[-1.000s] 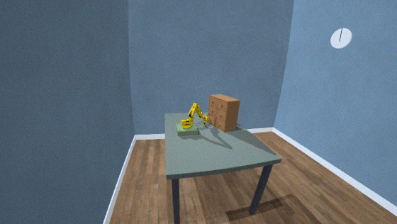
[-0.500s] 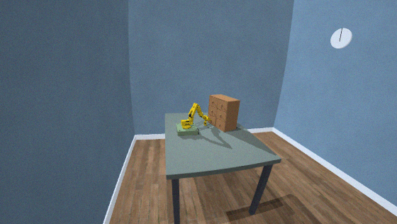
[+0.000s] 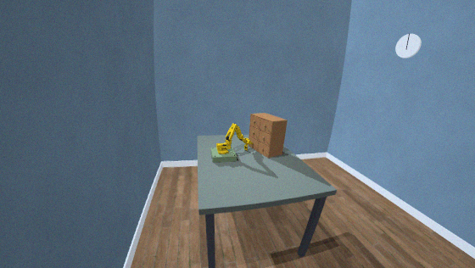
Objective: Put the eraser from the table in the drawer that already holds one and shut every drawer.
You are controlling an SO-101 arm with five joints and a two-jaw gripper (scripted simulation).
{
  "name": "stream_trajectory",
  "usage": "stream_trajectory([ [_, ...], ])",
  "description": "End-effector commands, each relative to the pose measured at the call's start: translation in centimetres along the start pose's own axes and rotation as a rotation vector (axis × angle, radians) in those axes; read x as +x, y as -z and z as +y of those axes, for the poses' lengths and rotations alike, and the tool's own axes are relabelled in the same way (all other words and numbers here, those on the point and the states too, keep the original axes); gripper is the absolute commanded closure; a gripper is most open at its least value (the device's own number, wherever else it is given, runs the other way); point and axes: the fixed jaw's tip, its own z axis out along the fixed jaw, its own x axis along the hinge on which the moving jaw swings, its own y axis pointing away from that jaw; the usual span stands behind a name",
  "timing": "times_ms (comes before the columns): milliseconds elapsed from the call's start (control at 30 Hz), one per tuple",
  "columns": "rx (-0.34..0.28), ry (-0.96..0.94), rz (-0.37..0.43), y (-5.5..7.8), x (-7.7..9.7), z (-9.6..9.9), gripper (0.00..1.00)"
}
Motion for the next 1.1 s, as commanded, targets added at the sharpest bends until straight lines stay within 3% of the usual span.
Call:
stream_trajectory([
  [0, -0.003, -0.009, 0.005, -0.09, 0.17, 0.13, 1.00],
  [400, 0.001, -0.001, 0.006, 0.06, 0.19, -0.01, 1.00],
  [1067, 0.001, -0.001, 0.006, 0.06, 0.19, -0.01, 0.86],
])
